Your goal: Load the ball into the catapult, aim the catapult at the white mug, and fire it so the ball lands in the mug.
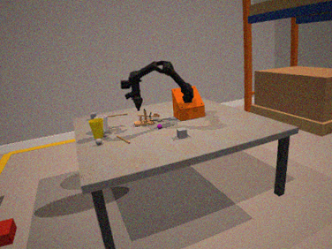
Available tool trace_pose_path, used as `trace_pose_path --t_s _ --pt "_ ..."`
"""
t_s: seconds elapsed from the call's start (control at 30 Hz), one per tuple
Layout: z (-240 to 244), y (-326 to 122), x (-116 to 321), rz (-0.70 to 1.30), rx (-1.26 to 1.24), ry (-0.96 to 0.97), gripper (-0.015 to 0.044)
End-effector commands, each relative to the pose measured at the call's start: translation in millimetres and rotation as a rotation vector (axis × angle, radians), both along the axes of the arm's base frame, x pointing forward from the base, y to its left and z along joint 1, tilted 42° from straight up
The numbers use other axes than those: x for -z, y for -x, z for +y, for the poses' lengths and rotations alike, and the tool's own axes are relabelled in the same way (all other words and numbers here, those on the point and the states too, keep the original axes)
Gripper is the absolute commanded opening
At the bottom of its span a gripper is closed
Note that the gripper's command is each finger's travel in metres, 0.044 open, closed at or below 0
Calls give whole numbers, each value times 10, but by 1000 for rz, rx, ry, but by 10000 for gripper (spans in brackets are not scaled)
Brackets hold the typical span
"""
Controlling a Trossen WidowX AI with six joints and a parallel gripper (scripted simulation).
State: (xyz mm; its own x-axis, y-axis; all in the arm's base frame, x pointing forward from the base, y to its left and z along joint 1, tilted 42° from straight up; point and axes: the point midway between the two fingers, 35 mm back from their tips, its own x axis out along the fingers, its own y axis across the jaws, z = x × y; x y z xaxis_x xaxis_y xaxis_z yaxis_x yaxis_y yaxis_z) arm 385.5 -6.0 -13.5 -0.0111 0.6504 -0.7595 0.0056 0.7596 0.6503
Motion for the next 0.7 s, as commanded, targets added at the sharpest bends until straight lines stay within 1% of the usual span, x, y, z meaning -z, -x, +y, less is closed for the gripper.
trace_pose_path --t_s 0.0,0.67 --pt "233 61 209 21 -12 -10 440" --pt "397 61 398 20 -12 -11 440"
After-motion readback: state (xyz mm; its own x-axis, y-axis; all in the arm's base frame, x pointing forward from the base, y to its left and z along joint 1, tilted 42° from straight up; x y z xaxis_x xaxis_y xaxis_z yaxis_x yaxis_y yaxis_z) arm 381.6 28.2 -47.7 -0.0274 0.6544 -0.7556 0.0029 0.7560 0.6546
